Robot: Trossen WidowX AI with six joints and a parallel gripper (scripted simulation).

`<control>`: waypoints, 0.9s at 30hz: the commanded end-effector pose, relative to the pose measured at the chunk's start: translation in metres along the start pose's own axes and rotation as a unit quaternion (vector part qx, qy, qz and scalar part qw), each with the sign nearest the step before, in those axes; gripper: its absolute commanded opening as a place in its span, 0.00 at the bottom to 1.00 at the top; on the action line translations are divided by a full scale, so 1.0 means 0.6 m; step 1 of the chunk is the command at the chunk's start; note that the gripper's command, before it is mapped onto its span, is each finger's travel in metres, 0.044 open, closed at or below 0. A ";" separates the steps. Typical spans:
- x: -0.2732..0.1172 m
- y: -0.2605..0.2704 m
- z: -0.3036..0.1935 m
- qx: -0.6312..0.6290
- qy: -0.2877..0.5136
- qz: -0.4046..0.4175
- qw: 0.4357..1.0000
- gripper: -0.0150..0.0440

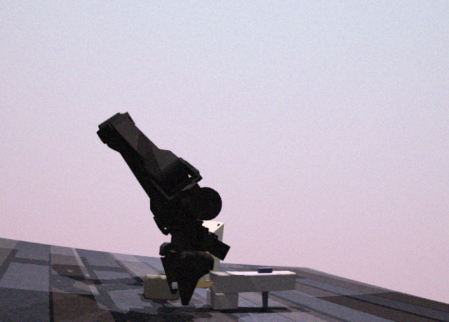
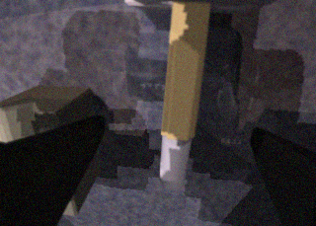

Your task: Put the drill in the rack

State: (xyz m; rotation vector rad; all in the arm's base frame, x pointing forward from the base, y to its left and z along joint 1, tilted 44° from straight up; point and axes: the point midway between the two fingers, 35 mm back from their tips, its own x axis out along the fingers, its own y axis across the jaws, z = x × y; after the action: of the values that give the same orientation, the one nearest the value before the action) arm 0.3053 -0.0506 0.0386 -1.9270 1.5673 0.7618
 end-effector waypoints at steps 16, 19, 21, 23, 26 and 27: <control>0.003 0.000 0.010 0.000 -0.001 0.002 1.000 1.00; 0.004 0.000 0.011 0.000 -0.001 0.002 1.000 1.00; 0.004 0.000 0.011 0.000 -0.001 0.002 1.000 1.00; 0.004 0.000 0.012 0.000 -0.001 0.002 1.000 1.00; 0.005 0.000 0.013 0.000 -0.001 0.002 1.000 1.00; 0.005 0.000 0.013 0.000 -0.001 0.002 1.000 1.00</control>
State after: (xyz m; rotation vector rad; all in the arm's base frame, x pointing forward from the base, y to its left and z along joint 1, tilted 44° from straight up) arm 0.3055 -0.0476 0.0342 -1.9272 1.5673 0.7621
